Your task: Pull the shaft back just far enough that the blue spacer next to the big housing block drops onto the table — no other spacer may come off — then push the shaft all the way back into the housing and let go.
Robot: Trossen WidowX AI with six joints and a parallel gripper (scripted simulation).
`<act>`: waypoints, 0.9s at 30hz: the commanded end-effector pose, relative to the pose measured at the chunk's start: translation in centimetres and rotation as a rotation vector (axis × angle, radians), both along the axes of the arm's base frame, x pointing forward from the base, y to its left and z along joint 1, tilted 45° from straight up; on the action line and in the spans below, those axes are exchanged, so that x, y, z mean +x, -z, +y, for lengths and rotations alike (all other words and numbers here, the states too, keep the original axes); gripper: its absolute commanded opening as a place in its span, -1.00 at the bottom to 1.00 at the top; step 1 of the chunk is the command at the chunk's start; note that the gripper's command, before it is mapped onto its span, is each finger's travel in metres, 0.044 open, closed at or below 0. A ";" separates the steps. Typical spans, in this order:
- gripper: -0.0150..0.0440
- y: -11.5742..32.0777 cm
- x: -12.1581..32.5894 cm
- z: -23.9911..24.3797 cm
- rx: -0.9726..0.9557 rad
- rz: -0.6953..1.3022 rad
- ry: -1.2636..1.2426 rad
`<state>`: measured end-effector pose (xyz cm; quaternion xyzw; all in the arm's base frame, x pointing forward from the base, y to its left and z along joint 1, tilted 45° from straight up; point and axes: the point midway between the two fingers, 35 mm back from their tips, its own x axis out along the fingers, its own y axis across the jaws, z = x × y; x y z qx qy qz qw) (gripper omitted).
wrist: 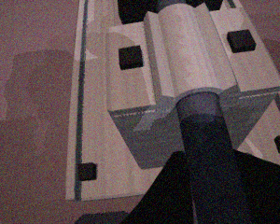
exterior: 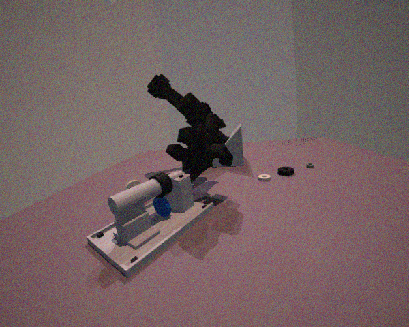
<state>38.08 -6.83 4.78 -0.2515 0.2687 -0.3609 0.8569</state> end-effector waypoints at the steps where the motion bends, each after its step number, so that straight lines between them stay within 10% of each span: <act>1: -0.49 -0.2 0.3 0.0 -0.001 -0.003 -0.003; 23: -0.49 -0.3 0.7 -0.2 -0.001 -0.004 -0.003; 27: -0.14 -0.1 0.3 -0.1 -0.001 0.001 0.000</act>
